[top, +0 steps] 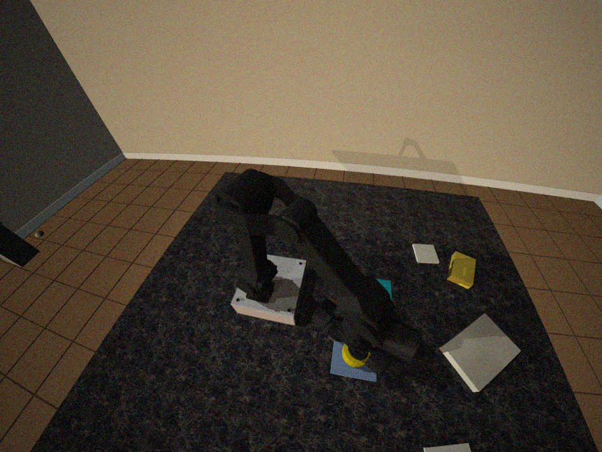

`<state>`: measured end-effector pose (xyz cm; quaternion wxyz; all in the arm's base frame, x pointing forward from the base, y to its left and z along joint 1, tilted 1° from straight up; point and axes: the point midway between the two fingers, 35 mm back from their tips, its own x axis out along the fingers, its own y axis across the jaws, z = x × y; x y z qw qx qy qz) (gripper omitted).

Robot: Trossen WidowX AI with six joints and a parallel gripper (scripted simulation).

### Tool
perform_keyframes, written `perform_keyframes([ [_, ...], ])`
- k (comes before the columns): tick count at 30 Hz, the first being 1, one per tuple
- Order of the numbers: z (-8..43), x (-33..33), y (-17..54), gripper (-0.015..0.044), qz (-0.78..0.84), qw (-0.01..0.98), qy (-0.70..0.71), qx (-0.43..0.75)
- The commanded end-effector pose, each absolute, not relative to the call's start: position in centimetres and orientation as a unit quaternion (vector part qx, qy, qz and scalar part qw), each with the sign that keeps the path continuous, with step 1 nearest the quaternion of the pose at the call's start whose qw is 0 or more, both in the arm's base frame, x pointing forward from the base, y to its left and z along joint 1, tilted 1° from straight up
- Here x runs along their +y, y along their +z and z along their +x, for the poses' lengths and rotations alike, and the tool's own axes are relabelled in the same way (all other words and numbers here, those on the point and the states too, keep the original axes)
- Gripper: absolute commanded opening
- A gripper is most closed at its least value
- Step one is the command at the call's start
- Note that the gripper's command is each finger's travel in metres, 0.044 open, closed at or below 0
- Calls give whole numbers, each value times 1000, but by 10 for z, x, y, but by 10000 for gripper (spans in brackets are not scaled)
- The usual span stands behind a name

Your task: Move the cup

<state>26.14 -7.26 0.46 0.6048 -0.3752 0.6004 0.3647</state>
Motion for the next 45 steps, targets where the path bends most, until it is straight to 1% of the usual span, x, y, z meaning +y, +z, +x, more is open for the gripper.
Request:
perform_keyframes([
  [1, 262, -73, 5, 80, -375, 605, 364, 600],
  [13, 262, -73, 5, 0, -375, 605, 364, 600],
  [19, 263, -73, 17, 0, -376, 605, 365, 600],
  [34, 260, -71, 77, 0, -377, 603, 365, 600],
  [45, 258, -69, 76, 0, -376, 602, 369, 601],
])
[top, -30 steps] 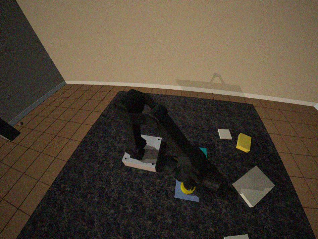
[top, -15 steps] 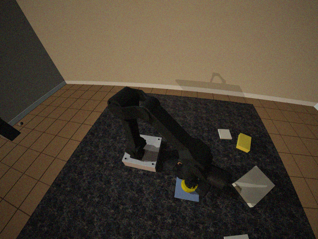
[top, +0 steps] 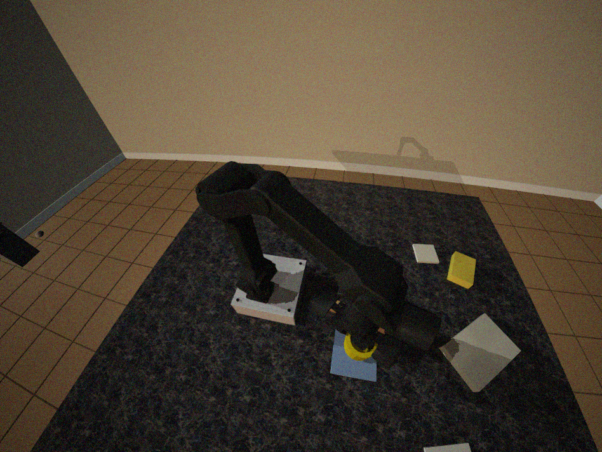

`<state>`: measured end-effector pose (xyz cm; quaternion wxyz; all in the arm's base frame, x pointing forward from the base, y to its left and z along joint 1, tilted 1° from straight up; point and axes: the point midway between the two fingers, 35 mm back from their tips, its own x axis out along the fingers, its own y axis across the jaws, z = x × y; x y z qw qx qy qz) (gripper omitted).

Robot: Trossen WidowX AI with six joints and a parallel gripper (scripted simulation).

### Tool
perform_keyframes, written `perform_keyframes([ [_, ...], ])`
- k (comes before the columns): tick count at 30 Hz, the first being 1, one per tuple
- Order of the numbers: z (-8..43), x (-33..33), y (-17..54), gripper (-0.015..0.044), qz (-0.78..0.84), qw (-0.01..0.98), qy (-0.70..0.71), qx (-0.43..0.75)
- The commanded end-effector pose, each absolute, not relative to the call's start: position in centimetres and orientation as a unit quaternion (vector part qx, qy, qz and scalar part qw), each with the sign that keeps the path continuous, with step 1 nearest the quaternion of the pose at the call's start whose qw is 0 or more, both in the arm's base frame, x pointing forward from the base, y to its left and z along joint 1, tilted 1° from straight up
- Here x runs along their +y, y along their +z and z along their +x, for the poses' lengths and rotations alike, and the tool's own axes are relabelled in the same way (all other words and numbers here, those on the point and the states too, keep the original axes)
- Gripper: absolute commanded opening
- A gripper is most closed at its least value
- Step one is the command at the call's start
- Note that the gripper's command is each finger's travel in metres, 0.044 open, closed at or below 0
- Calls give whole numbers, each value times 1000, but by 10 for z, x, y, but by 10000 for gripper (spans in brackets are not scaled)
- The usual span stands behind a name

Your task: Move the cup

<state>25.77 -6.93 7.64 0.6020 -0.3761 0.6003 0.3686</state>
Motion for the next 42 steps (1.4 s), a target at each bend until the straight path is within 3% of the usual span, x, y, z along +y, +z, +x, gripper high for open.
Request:
perform_keyframes([
  [1, 258, -69, 76, 0, -376, 602, 369, 601],
  [42, 269, -20, 77, 0, -376, 604, 367, 599],
])
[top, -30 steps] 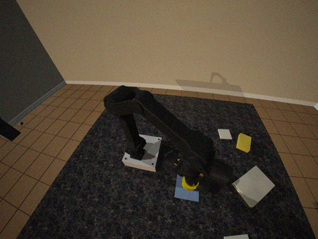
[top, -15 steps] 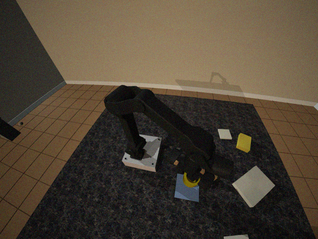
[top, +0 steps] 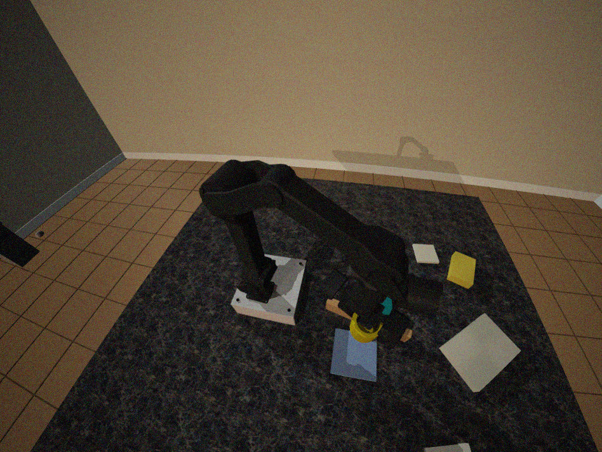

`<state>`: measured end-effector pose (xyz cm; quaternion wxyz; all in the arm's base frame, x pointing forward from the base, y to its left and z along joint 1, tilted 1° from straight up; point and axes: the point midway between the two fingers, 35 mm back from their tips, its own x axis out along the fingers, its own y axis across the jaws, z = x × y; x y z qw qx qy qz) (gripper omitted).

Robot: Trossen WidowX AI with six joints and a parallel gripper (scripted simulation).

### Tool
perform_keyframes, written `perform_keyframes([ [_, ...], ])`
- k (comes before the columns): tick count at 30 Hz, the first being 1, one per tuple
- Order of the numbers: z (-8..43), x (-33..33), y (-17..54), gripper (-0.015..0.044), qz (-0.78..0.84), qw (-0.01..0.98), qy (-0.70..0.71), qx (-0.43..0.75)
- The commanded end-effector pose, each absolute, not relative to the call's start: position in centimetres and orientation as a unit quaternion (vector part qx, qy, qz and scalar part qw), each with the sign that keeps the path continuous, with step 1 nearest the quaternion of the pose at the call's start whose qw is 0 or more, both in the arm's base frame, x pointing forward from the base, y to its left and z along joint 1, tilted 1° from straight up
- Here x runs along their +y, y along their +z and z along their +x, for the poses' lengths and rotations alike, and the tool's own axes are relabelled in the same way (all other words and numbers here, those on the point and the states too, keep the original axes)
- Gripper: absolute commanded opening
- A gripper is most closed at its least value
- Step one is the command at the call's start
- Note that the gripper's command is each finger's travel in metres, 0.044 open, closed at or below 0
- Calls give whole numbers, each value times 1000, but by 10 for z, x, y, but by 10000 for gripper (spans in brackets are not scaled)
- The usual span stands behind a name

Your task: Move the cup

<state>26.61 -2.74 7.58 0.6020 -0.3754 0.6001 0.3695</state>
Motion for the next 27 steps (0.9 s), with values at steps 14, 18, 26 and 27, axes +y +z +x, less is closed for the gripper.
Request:
perform_keyframes([
  [14, 274, 7, 77, 0, -375, 605, 367, 598],
  [18, 276, 15, 77, 0, -375, 606, 368, 598],
  [26, 279, 31, 77, 0, -374, 606, 368, 598],
  [27, 280, 33, 77, 0, -374, 606, 368, 598],
])
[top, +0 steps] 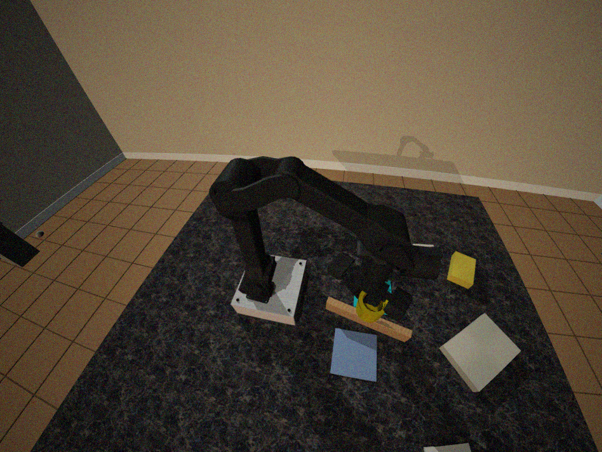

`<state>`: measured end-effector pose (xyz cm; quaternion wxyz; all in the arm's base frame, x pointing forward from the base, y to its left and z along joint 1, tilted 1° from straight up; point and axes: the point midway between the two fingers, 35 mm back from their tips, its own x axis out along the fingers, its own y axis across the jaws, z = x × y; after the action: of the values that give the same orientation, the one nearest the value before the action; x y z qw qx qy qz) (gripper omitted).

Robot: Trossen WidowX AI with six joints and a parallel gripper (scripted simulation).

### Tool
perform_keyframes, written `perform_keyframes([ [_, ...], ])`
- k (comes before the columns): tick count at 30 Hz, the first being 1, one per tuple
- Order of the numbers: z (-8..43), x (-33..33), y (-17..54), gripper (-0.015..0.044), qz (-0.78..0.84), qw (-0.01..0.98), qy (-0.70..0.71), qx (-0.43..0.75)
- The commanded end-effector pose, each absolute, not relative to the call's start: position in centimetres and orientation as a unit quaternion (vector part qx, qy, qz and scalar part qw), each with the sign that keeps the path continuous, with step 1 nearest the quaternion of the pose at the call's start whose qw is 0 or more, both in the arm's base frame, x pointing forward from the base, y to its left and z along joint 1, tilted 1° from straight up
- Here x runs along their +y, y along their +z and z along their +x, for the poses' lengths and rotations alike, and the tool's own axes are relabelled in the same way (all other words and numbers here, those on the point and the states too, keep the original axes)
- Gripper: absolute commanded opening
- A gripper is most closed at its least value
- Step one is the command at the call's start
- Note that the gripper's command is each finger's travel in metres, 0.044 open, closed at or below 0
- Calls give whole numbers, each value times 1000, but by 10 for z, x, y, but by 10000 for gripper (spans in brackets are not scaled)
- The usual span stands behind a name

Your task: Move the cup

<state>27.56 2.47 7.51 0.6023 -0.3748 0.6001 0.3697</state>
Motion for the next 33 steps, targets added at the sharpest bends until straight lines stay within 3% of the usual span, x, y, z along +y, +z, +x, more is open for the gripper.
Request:
perform_keyframes([
  [1, 280, 35, 77, 0, -374, 606, 368, 598],
  [33, 297, 109, 82, 0, -372, 608, 370, 596],
])
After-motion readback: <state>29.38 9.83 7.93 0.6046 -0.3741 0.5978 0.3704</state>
